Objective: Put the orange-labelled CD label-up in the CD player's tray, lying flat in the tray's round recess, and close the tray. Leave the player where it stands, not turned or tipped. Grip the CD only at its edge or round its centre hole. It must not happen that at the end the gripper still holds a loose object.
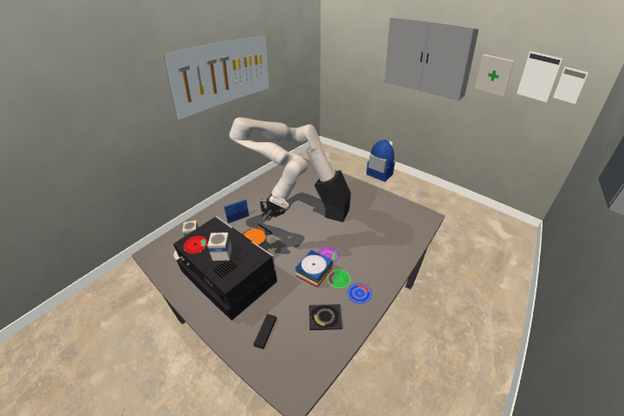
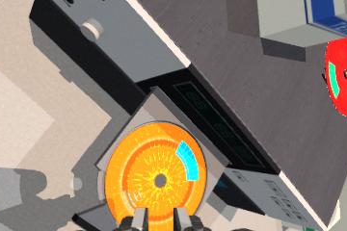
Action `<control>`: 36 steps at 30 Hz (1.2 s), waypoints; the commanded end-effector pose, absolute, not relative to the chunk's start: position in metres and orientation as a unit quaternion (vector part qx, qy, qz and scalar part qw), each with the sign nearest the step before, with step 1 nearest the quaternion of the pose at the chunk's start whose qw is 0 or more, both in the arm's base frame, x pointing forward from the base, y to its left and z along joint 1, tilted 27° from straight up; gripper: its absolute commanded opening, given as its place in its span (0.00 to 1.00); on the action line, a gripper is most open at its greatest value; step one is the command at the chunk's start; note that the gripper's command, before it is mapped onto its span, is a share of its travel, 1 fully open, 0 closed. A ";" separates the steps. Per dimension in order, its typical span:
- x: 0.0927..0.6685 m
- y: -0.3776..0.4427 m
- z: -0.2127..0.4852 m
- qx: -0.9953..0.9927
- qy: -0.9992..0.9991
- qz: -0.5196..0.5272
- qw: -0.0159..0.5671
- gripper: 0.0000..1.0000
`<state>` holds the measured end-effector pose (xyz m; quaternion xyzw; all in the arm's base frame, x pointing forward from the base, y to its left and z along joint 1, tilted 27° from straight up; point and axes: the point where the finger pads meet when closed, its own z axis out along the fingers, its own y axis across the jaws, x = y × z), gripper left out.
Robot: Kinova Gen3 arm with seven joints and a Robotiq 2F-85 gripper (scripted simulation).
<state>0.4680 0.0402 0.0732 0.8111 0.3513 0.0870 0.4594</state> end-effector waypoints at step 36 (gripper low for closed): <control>0.460 0.029 0.071 0.840 0.314 0.112 0.428 0.10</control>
